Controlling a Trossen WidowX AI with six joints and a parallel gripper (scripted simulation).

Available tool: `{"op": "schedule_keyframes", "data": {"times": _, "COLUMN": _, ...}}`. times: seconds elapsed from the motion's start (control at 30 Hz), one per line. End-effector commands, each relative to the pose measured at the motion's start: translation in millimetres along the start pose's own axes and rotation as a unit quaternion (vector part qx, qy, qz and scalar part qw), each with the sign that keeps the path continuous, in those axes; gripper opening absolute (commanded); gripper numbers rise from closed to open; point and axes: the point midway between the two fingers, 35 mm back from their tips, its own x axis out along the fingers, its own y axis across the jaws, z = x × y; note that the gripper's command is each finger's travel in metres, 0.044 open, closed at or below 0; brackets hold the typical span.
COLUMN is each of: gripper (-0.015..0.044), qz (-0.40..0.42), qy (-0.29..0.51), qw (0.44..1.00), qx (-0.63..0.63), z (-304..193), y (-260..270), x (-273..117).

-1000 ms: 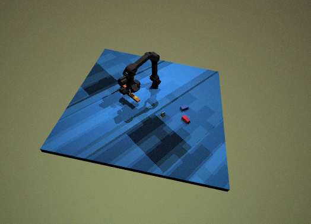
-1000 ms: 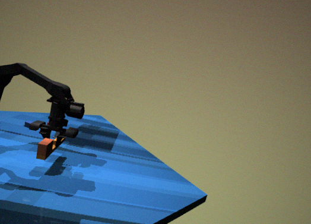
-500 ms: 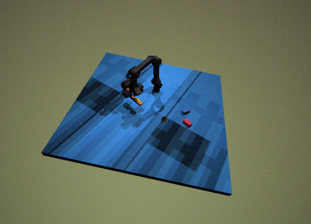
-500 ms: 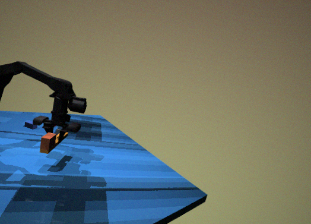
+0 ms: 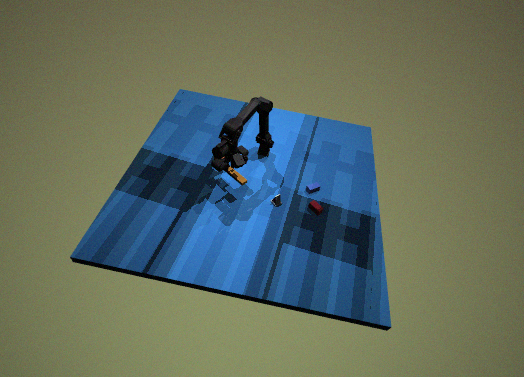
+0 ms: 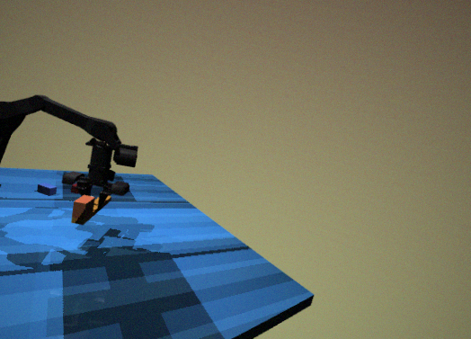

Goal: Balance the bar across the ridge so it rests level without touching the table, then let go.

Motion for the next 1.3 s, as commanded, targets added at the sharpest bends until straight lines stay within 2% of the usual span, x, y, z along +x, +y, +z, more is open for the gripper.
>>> {"op": "schedule_keyframes", "data": {"times": 0.0, "gripper": 0.0, "qz": -0.003, "qy": -0.003, "qw": 1.0, "qx": 0.004, "z": 15, "y": -2, "x": -3}}
{"op": "schedule_keyframes", "data": {"times": 1.27, "gripper": 0.0, "qz": -0.001, "qy": -0.01, "qw": 0.999, "qx": 0.045, "z": 148, "y": 27, "x": -7}}
